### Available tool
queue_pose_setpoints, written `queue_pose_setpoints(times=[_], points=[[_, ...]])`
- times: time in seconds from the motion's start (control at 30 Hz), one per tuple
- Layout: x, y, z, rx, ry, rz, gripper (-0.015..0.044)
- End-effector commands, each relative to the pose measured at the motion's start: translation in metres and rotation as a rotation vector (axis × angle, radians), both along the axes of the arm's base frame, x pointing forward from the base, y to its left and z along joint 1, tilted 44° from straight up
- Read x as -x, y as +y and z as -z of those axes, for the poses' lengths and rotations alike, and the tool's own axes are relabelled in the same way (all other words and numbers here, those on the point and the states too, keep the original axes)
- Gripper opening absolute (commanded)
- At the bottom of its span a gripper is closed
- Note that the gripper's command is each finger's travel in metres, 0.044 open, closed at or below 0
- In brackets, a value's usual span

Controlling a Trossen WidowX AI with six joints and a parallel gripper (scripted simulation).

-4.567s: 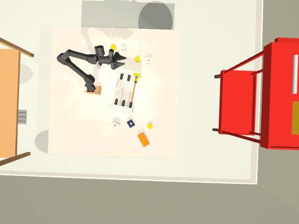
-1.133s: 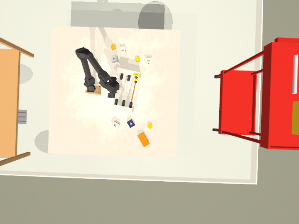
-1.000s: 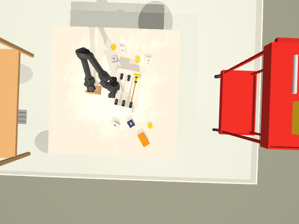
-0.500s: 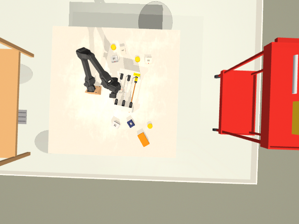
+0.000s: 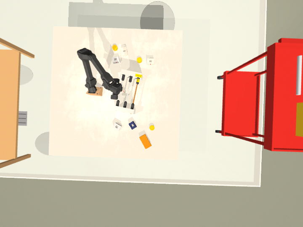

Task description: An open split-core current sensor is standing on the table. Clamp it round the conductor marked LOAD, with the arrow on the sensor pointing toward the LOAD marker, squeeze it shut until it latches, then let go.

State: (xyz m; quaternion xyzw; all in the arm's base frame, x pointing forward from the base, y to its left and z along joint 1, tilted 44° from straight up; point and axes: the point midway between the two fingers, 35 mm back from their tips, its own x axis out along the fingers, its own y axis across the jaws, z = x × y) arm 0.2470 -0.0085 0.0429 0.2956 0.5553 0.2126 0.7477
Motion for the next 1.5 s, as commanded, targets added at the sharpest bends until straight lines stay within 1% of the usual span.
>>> queue_pose_setpoints(times=[0.0,0.1,0.23,0.27,0.73,1.13,1.47], points=[[0.000,0.000,0.000,0.001,-0.001,-0.001,0.0129],[0.000,0.000,0.000,0.001,-0.001,-0.001,0.0109],[0.002,-0.001,-0.002,-0.009,0.004,0.002,0.0004],[0.003,-0.001,-0.002,-0.008,0.004,0.002,0.0000],[0.066,0.007,-0.006,-0.009,0.007,0.002,0.0000],[0.067,0.010,-0.002,-0.009,0.007,0.002,0.0000],[0.065,0.008,-0.005,-0.012,0.004,0.001,0.0263]])
